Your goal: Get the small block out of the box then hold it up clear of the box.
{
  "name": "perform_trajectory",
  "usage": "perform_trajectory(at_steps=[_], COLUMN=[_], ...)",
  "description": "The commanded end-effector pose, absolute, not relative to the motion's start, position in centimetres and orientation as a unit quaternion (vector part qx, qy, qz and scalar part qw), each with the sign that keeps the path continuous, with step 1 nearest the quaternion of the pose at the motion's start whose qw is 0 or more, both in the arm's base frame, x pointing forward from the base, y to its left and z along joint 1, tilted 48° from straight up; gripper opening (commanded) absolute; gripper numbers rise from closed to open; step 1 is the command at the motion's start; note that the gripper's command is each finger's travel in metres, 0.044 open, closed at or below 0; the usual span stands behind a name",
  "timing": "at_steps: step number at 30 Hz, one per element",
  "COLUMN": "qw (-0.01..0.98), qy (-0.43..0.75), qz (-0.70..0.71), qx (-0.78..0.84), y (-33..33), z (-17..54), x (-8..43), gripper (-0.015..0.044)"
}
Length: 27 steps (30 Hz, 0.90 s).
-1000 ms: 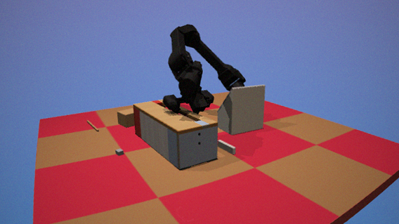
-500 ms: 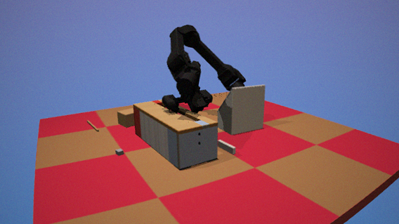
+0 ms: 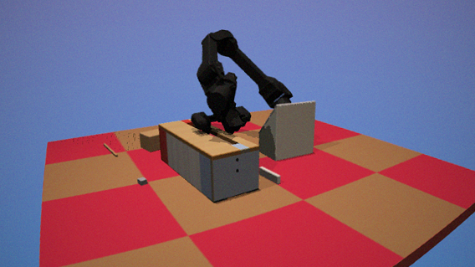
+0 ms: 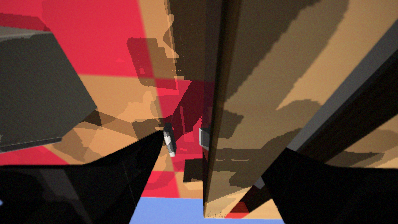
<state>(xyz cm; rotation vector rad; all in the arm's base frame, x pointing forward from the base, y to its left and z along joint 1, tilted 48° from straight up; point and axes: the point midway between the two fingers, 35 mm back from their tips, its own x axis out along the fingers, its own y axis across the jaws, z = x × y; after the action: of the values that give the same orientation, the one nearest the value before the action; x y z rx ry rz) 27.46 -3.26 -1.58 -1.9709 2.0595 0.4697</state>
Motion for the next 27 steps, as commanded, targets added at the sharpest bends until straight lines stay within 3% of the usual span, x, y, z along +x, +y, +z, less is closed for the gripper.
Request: perform_trajectory(at_steps=[1, 27], qw=[0.126, 0.125], qy=[0.706, 0.706], qz=[0.161, 0.161], qx=[-0.679, -0.679], y=[-2.8, -4.0], z=[-2.0, -0.7], x=[27.5, 27.6], gripper=[0.0400, 0.0400])
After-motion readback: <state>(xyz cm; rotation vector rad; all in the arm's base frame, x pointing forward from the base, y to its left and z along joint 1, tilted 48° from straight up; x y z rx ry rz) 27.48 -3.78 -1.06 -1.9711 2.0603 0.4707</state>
